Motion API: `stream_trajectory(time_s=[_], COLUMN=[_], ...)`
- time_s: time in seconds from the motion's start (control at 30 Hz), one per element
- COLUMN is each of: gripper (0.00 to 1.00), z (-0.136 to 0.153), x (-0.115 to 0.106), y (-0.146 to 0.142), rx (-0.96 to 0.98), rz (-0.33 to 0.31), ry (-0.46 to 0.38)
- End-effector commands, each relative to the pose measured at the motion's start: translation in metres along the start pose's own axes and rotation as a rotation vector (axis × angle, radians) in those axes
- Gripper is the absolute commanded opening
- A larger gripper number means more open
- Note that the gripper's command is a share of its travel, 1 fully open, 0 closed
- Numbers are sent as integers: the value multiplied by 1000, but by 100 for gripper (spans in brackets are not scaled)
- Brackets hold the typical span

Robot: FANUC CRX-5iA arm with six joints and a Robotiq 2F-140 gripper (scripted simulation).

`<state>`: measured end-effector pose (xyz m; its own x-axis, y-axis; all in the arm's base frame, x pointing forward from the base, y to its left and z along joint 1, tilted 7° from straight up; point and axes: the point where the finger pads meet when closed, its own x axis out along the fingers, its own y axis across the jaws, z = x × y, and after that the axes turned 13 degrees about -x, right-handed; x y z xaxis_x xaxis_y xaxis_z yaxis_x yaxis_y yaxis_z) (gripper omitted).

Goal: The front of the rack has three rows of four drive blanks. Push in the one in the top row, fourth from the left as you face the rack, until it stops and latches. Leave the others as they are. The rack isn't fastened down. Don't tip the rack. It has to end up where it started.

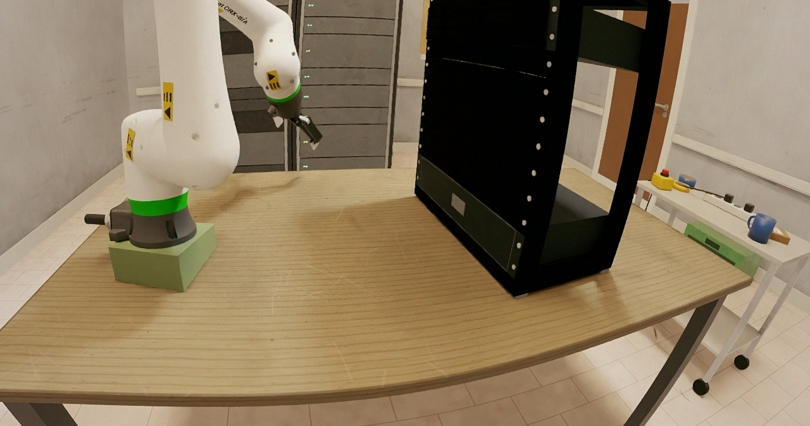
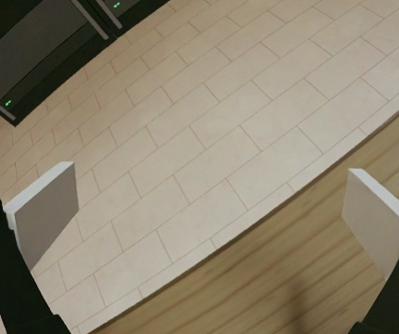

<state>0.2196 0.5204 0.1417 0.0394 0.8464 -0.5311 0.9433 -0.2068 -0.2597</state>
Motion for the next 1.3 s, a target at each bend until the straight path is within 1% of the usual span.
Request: stream_trajectory(time_s=[0.0, 0.2, 0.27, 0.53, 0.77, 0.83, 1.07, 1.27], gripper=[100, 100, 100, 100, 100, 100, 100, 100], z=[-11, -31, -31, -65, -101, -101, -140, -176], x=[-3, -9, -9, -23, -40, -40, -64, -92], y=[-1, -5, -5, -11, -19, -19, -29, -38], rx=[14, 47, 47, 105, 172, 172, 254, 338], rz=[7, 18, 18, 31, 35, 35, 28, 10], ry=[23, 70, 70, 152, 241, 241, 346, 448])
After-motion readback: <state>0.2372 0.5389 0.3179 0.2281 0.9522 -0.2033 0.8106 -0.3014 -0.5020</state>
